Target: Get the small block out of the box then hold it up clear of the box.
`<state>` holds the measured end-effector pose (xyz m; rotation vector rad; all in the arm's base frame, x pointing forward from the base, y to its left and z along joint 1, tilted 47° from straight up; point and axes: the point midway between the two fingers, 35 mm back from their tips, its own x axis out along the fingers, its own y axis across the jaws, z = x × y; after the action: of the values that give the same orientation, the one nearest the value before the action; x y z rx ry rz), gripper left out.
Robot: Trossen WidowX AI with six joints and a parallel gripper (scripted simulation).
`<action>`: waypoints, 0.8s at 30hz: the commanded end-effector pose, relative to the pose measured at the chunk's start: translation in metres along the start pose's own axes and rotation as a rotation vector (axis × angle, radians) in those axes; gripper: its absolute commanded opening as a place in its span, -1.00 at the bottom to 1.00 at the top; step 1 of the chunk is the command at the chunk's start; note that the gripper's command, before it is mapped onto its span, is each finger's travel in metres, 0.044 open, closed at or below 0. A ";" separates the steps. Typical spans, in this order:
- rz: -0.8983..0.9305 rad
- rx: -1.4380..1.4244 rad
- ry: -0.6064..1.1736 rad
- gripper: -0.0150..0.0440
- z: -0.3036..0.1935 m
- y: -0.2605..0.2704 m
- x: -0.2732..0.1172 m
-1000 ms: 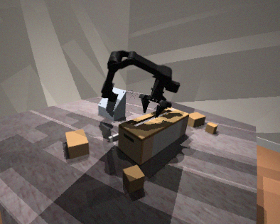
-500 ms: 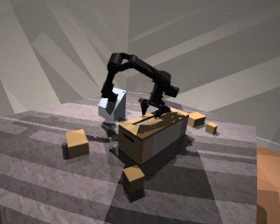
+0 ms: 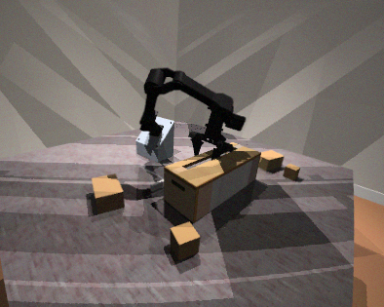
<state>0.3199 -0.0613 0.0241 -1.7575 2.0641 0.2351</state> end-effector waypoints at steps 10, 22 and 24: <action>0.000 -0.003 0.003 0.86 -0.022 0.000 0.008; 0.000 -0.003 0.004 0.86 -0.040 0.000 0.015; 0.000 -0.004 0.004 0.86 -0.043 0.000 0.016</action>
<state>0.3118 -0.0872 0.0523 -1.7605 2.0632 0.2353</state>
